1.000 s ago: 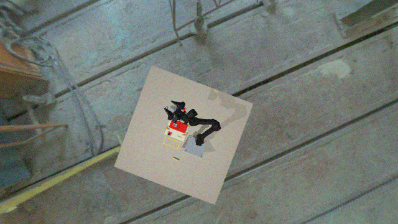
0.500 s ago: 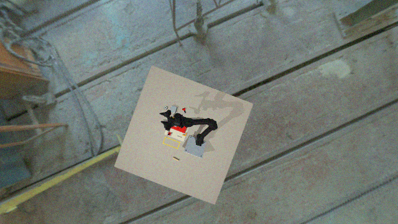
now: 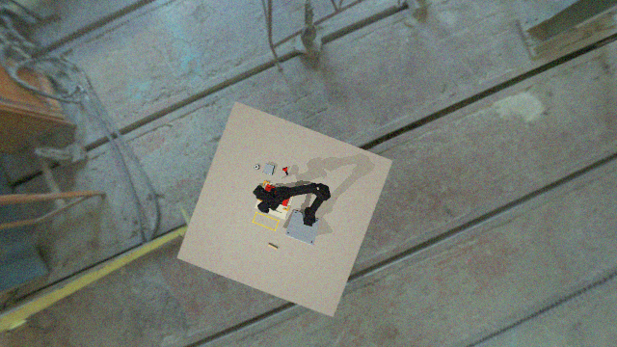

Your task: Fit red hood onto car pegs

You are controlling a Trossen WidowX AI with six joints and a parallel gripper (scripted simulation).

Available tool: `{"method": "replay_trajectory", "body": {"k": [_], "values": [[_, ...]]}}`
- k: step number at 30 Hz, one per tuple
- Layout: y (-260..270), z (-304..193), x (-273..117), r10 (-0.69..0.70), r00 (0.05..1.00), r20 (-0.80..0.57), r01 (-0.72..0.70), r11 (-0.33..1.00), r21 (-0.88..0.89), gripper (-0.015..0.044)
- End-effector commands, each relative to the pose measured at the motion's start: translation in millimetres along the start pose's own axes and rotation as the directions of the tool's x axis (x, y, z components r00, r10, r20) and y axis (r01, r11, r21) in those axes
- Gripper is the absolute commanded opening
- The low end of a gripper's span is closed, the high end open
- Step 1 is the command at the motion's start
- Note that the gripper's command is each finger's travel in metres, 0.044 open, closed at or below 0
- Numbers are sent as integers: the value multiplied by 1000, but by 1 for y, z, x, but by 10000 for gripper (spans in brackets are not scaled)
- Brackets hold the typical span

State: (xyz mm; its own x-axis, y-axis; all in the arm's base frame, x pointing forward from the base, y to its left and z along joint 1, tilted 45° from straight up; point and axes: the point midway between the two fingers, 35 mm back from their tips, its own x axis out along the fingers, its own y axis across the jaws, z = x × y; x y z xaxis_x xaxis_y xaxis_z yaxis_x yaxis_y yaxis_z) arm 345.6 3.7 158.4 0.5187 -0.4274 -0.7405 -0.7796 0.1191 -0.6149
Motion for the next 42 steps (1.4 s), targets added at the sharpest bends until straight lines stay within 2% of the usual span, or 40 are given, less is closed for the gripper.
{"method": "replay_trajectory", "body": {"k": [1, 6, 10, 42], "values": [[36, -12, 8, 146, 983, -108, -154, 985, -72, 440], [86, -41, 6, 335, 890, -309, -399, 901, -171, 440], [110, -63, -4, 414, 792, -450, -546, 809, -217, 440], [116, -76, 8, 417, 787, -455, -552, 804, -219, 440]]}}
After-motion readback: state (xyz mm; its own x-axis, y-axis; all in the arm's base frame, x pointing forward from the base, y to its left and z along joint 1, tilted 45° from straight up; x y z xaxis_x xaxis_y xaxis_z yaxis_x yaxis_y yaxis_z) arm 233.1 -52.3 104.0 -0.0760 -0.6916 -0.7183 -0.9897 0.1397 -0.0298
